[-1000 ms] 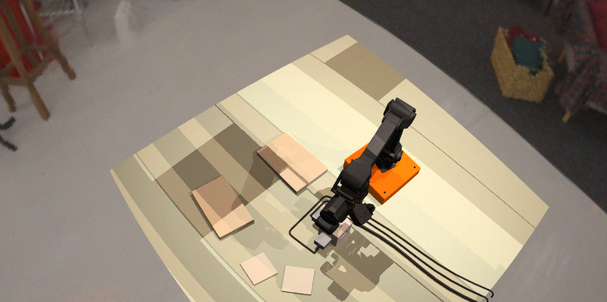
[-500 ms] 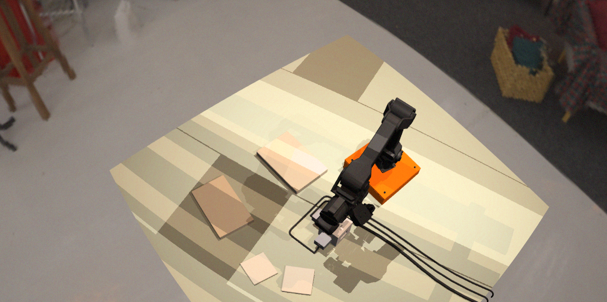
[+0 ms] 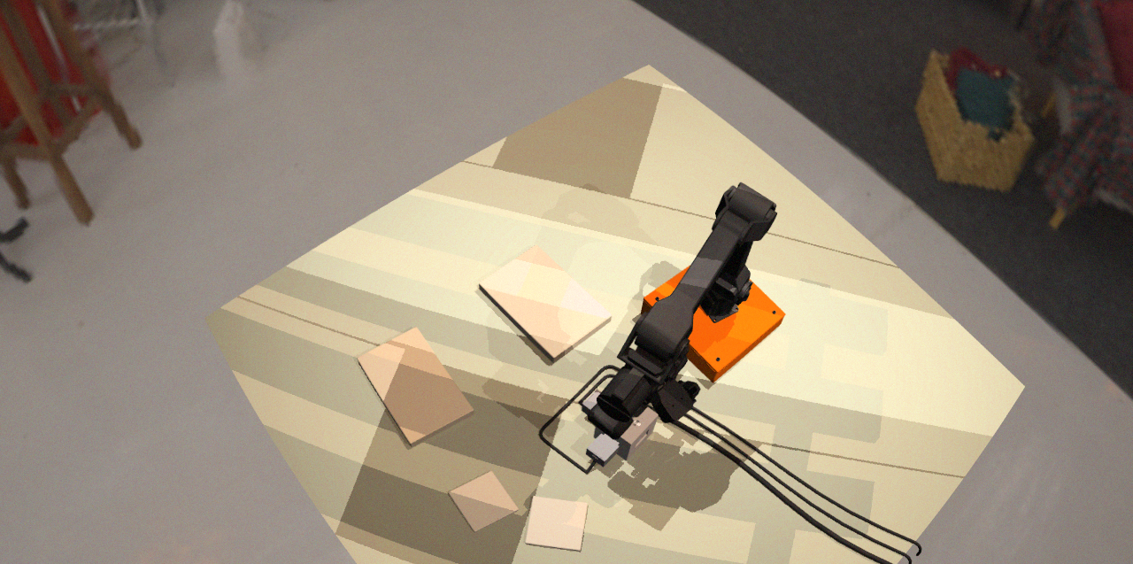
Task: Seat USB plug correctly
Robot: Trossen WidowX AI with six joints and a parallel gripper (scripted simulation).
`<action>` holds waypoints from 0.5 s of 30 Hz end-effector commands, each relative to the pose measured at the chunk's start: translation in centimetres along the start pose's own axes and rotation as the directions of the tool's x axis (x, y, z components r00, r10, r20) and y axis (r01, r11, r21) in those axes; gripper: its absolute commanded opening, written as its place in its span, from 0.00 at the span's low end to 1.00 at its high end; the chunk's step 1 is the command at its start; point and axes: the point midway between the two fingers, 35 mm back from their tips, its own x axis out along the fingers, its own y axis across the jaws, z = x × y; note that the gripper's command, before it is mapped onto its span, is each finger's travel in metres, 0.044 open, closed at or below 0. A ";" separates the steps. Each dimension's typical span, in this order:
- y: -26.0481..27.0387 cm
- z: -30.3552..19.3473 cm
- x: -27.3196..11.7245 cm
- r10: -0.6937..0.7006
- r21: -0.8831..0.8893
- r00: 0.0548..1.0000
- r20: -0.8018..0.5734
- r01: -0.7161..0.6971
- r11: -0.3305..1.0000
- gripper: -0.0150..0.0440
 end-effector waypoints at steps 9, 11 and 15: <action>0.0 0.0 0.2 -0.001 0.006 1.000 -0.004 0.001 1.000 0.25; 0.0 0.0 0.2 -0.001 0.006 1.000 -0.004 0.001 1.000 0.25; 0.0 0.0 0.2 -0.001 0.006 1.000 -0.004 0.001 1.000 0.25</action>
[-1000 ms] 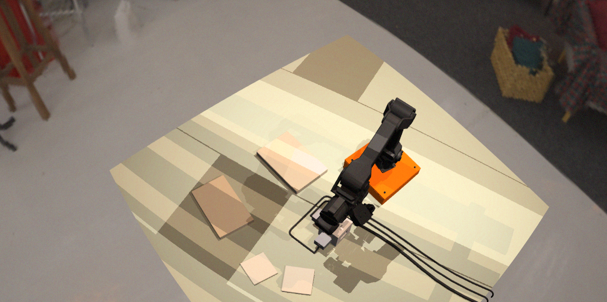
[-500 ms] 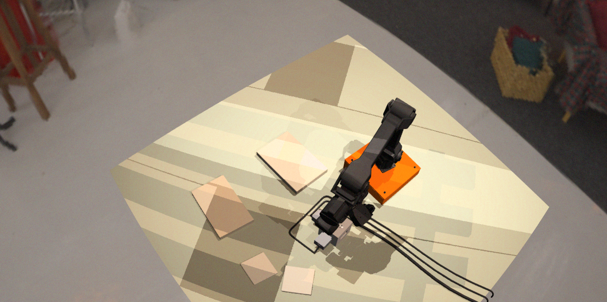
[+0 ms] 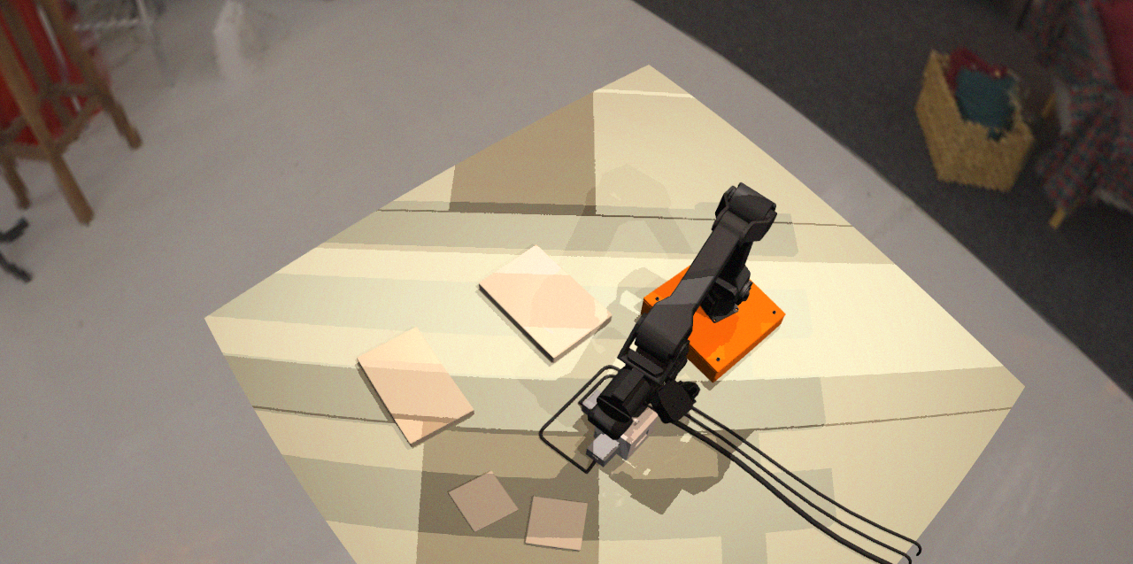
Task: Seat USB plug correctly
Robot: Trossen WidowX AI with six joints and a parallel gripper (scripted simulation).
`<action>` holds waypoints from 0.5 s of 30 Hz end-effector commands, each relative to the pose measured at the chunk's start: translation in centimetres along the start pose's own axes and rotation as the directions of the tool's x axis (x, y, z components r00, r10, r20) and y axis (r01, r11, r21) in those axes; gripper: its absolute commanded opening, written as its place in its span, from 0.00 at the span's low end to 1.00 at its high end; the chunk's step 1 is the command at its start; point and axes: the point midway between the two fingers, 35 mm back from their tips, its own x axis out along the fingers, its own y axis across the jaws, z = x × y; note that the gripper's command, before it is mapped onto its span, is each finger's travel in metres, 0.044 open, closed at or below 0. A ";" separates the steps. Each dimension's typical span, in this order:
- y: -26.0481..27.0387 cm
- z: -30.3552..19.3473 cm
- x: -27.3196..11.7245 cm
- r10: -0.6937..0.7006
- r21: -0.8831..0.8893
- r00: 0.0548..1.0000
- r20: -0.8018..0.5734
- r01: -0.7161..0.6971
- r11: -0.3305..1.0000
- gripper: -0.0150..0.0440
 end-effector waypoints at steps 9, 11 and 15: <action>0.0 0.0 0.2 -0.001 0.006 1.000 -0.004 0.001 1.000 0.25; 0.0 0.0 0.2 -0.001 0.006 1.000 -0.004 0.001 1.000 0.25; 0.0 0.0 0.2 -0.001 0.006 1.000 -0.004 0.001 1.000 0.25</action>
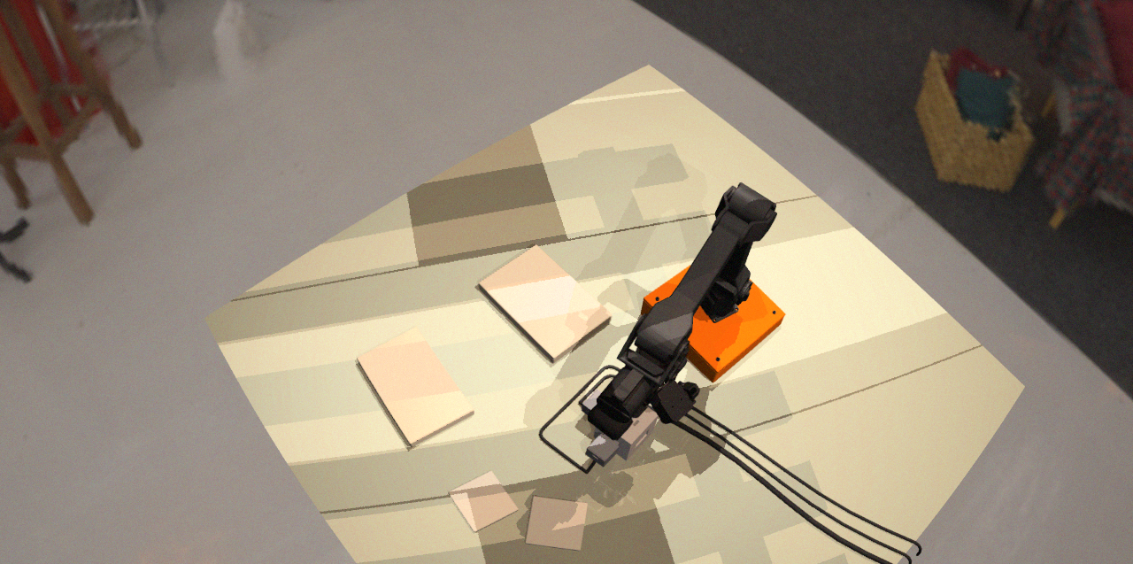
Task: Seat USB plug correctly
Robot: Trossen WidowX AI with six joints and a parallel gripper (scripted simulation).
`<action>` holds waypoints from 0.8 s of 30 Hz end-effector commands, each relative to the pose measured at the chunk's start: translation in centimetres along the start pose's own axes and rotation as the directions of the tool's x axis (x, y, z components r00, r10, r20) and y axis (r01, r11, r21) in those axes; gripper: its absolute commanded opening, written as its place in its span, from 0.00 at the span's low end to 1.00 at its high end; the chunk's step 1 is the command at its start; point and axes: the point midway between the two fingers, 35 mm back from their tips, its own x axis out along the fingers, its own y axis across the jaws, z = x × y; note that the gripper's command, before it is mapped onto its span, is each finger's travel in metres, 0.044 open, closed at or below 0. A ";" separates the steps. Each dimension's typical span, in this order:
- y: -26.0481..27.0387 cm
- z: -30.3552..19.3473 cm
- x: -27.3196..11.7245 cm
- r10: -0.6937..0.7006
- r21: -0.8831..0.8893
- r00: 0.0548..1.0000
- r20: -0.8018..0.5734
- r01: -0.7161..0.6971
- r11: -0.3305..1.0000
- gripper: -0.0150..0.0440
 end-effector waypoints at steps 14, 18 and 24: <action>0.0 0.0 0.2 -0.001 0.006 1.000 -0.004 0.001 1.000 0.25; 0.0 0.0 0.3 -0.001 0.006 1.000 -0.004 0.001 1.000 0.25; 0.0 0.0 0.4 -0.001 0.006 1.000 -0.004 0.001 1.000 0.25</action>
